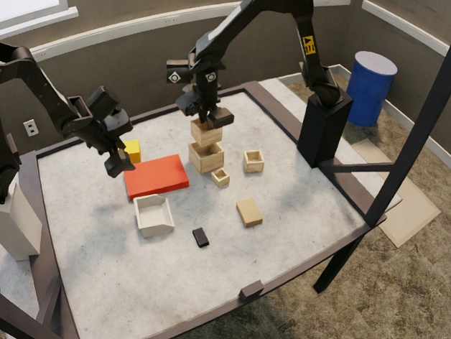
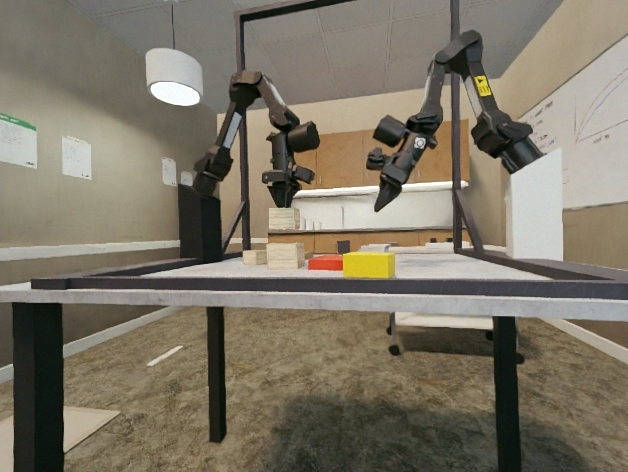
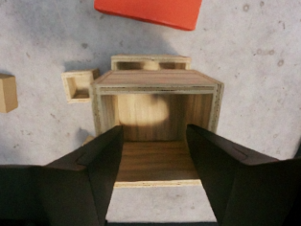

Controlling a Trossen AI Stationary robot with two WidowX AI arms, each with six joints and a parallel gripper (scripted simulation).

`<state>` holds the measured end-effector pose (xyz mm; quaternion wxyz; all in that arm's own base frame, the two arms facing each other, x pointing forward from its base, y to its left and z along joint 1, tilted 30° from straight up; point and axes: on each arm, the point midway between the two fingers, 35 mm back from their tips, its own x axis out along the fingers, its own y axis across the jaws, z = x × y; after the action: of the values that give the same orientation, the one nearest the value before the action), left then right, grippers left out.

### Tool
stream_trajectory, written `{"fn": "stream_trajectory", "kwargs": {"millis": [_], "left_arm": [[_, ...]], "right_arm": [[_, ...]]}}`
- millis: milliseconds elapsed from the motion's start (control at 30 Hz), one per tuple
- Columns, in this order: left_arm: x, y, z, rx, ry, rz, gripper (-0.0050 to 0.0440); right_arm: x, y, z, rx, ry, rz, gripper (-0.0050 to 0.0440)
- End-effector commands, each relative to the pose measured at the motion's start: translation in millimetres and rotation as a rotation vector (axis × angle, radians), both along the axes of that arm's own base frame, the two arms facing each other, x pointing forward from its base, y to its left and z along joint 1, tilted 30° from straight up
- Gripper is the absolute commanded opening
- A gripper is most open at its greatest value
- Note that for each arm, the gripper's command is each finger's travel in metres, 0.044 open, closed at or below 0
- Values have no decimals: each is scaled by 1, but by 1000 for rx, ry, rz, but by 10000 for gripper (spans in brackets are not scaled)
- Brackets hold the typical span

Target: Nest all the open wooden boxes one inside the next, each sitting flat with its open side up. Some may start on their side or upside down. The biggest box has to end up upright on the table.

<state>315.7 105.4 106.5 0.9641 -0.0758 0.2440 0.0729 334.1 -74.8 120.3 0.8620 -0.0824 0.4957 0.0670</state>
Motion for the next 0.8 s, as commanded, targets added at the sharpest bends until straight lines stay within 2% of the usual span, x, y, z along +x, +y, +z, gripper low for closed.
{"fn": "stream_trajectory", "kwargs": {"millis": [0,67,600,767], "left_arm": [[2,5,4,-2,-62,17,400],[4,9,12,8,-127,28,400],[-6,20,41,30,-391,70,400],[-16,21,51,34,-479,80,400]], "right_arm": [[2,0,9,-9,-24,-2,283],[2,0,9,-9,-24,-2,283],[2,0,9,-9,-24,-2,283],[2,0,9,-9,-24,-2,283]]}}
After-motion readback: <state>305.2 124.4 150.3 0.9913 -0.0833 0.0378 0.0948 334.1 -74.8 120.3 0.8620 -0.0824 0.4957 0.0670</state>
